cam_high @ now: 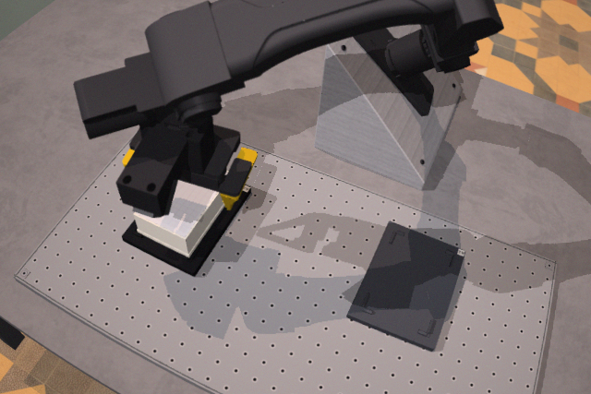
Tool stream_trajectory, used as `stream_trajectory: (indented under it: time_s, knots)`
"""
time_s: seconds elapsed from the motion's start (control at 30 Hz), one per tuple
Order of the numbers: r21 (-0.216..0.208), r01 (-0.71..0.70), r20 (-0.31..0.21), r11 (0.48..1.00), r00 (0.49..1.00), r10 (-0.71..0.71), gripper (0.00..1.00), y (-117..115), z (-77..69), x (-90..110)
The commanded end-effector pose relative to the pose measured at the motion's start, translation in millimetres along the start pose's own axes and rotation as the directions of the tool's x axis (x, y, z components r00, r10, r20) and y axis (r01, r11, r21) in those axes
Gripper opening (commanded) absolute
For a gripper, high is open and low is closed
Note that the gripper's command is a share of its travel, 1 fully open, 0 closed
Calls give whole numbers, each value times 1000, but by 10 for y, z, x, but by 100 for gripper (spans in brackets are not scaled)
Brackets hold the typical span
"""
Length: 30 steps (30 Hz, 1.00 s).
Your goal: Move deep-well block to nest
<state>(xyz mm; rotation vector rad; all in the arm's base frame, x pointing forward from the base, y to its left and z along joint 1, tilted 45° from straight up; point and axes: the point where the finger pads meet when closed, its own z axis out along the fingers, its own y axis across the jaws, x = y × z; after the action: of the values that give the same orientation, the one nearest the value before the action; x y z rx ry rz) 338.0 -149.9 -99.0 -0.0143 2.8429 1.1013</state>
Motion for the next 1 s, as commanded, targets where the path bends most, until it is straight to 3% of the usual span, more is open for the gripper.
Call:
stream_trajectory:
  time_s: [0.0, 0.17, 0.3, 0.97]
  knots:
    - [13, -24, 41, 1000, 999, 23, 100, -101, -115, 8]
    - [-33, -147, 53, 989, 987, 149, 100, -224, -57, 155]
    - [-32, -147, 53, 989, 987, 149, 100, -347, 0, 302]
    - [-32, -147, 53, 989, 987, 149, 100, -348, 1, 302]
